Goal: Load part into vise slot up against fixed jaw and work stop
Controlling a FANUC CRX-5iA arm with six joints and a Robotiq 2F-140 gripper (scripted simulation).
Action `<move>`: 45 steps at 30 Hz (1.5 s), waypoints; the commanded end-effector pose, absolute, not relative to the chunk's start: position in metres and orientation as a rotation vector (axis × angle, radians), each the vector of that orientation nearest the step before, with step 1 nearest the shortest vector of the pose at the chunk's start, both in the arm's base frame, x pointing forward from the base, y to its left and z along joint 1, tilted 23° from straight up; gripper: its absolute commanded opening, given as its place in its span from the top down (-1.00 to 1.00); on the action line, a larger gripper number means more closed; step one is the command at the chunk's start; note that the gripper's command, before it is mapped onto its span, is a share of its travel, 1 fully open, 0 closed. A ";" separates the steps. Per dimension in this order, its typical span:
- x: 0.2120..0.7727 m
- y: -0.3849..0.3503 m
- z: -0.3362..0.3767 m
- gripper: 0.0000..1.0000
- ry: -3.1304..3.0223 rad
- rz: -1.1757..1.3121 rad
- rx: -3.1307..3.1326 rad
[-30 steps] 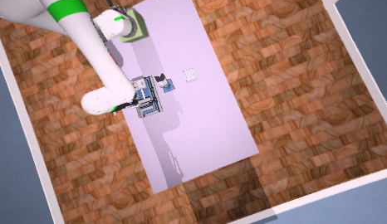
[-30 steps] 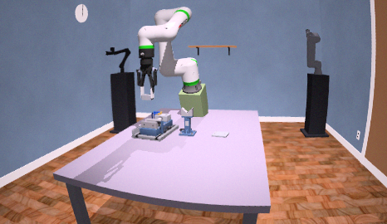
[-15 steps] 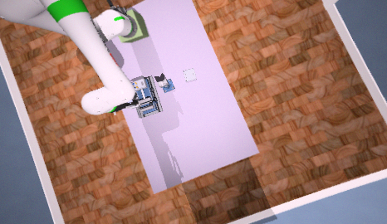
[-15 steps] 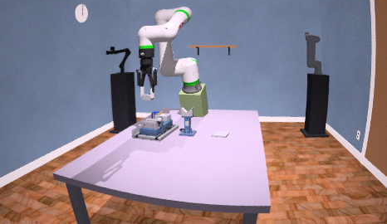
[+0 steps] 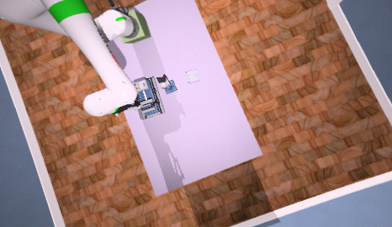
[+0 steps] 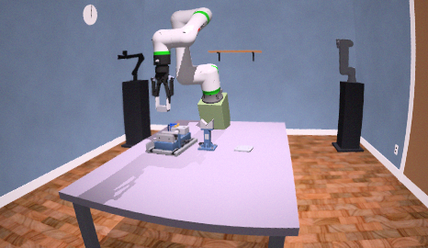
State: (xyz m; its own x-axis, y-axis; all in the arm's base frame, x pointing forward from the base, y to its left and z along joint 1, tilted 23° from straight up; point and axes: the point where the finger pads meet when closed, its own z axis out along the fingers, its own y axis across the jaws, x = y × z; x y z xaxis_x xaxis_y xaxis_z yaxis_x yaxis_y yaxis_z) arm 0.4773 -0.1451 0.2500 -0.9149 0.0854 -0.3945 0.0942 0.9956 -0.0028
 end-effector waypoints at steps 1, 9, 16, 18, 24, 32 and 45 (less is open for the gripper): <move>0.478 -0.145 0.249 1.00 2.733 -0.031 0.128; 0.481 -0.146 0.242 1.00 2.733 -0.031 0.128; 0.485 -0.146 0.232 1.00 2.733 -0.031 0.128; 0.486 -0.146 0.230 1.00 2.733 -0.031 0.128; 0.490 -0.146 0.222 1.00 2.733 -0.031 0.128; 0.496 -0.147 0.208 1.00 2.733 -0.031 0.128; 0.504 -0.148 0.189 1.00 2.733 -0.031 0.128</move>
